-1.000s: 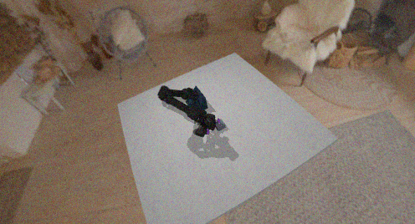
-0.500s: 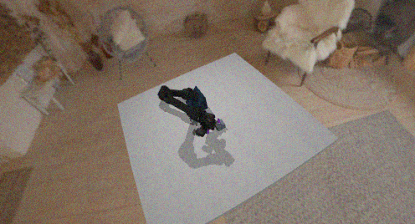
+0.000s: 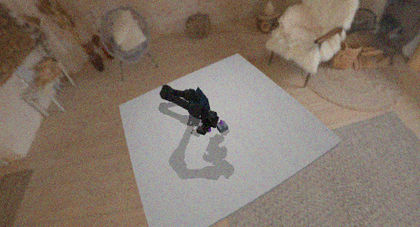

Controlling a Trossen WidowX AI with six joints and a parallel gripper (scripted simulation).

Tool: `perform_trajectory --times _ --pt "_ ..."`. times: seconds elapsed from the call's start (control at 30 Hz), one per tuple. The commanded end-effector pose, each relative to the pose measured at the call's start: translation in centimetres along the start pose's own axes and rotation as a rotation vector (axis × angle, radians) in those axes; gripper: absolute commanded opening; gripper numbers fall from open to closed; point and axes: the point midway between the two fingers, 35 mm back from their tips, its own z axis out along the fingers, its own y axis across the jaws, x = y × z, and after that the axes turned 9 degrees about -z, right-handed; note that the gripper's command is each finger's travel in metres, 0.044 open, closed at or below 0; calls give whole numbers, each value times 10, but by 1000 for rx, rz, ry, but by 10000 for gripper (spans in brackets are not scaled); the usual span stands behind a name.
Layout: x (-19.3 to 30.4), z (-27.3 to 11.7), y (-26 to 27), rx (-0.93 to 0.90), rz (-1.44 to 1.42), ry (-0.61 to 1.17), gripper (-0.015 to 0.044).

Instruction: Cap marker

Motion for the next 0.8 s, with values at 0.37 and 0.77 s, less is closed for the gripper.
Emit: perform_trajectory --times 0.37,0.77 --pt "-21 -28 16 -5 4 -15 0" --pt "-52 -51 48 -9 4 -18 0"
